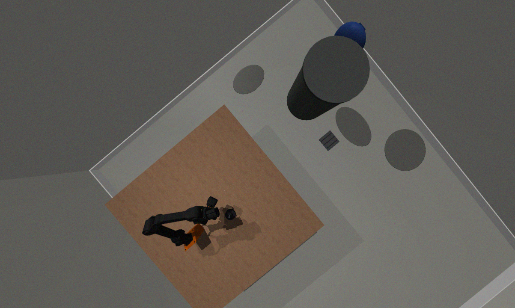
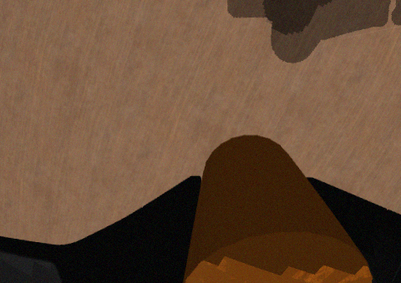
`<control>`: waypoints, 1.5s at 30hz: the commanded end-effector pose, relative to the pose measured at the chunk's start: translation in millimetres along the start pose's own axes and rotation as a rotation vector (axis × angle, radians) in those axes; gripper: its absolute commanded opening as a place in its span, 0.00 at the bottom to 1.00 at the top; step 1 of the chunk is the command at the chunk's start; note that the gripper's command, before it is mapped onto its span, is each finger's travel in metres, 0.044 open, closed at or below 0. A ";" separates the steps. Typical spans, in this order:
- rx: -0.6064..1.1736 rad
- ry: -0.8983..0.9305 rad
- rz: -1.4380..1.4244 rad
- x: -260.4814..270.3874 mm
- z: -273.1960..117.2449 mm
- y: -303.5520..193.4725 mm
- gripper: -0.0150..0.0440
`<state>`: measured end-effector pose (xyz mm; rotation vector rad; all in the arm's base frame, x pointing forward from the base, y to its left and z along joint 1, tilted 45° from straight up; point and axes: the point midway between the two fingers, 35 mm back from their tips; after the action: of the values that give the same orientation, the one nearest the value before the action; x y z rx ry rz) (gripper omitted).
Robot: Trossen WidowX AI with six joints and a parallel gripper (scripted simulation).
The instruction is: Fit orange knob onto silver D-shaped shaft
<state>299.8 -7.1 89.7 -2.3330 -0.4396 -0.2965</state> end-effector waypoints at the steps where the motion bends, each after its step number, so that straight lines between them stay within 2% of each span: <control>1: -0.003 0.003 -0.005 0.0 -13.5 0.9 0.25; 7: -0.002 0.004 -0.005 -1.0 -17.1 5.3 0.25; 45: -0.009 0.003 -0.006 -40.7 18.4 117.6 0.25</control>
<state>310.5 -76.3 -2.3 -2.3348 -0.4395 -0.2984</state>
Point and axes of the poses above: the point midway between the two fingers, 35 mm back from their tips, its own z axis out along the fingers, its own x axis across the jaws, y = z × x, and after that the axes turned 4 degrees about -z, right-handed
